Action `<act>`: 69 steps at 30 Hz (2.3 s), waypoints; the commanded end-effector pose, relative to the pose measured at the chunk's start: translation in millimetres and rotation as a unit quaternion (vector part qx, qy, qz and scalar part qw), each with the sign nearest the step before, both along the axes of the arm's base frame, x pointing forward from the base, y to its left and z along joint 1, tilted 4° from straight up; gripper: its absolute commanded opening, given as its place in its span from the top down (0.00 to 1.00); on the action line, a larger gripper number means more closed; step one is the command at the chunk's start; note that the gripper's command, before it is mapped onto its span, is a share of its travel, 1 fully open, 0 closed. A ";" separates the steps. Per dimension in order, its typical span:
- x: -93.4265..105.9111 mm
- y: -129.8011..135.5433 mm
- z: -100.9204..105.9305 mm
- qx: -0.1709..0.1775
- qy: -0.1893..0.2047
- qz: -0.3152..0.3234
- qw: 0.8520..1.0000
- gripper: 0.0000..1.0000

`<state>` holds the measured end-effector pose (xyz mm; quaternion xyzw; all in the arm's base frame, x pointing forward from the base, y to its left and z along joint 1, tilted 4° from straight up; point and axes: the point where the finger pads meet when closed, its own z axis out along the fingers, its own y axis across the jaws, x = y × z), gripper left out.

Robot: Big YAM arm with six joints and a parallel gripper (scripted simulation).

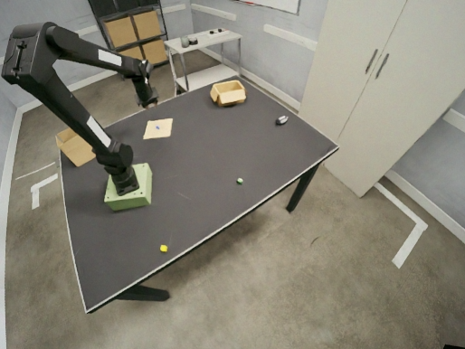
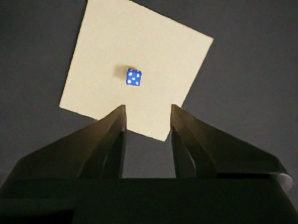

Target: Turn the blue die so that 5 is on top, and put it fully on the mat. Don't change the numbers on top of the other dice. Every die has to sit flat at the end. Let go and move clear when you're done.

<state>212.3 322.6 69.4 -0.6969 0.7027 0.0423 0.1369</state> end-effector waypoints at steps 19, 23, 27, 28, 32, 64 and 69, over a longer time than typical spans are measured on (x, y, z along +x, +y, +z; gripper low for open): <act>-3.2 19.6 15.2 -0.124 0.029 -0.022 0.992 0.00; 0.4 25.5 23.9 -0.114 0.025 -0.024 0.993 0.00; 1.8 27.1 30.6 -0.108 0.024 -0.025 0.994 0.00; 2.7 27.8 34.0 -0.105 0.025 -0.028 0.994 0.00; -0.1 28.8 45.2 -0.106 0.024 -0.025 0.994 0.00; -9.2 17.9 74.0 -0.127 0.035 -0.023 0.991 0.00; -9.2 17.9 74.0 -0.127 0.035 -0.023 0.991 0.00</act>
